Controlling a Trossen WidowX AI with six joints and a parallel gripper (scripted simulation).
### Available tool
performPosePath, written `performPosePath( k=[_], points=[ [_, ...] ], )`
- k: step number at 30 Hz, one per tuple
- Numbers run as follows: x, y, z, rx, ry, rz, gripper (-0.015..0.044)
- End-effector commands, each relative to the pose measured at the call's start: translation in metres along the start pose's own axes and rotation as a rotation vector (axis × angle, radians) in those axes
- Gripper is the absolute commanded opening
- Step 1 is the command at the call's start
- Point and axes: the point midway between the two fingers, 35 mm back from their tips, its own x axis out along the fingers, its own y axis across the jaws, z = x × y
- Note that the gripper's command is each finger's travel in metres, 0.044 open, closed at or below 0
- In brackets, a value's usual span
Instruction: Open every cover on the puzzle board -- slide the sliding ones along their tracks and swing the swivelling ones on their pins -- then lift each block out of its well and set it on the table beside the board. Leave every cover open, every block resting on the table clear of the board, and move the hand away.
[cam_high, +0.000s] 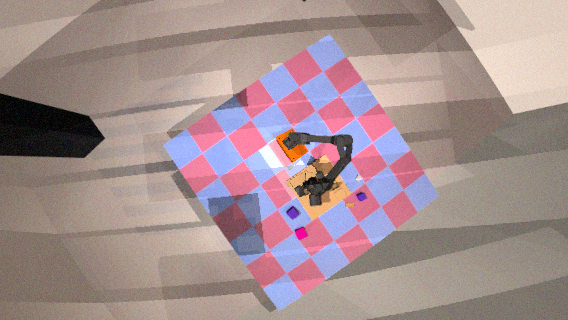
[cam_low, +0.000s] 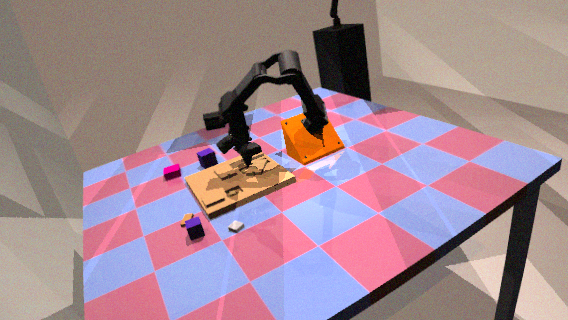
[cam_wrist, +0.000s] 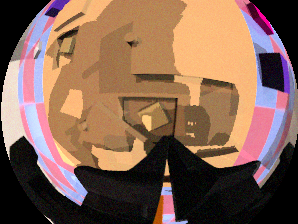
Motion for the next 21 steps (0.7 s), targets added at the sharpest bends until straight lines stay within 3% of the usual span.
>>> performPosePath(
  k=[1, 21],
  points=[
    [-0.001, 0.001, -0.007, -0.004, 0.001, -0.005, 0.0000],
    [0.000, 0.009, -0.027, -0.003, 0.002, -0.005, 0.0000]
  ],
)
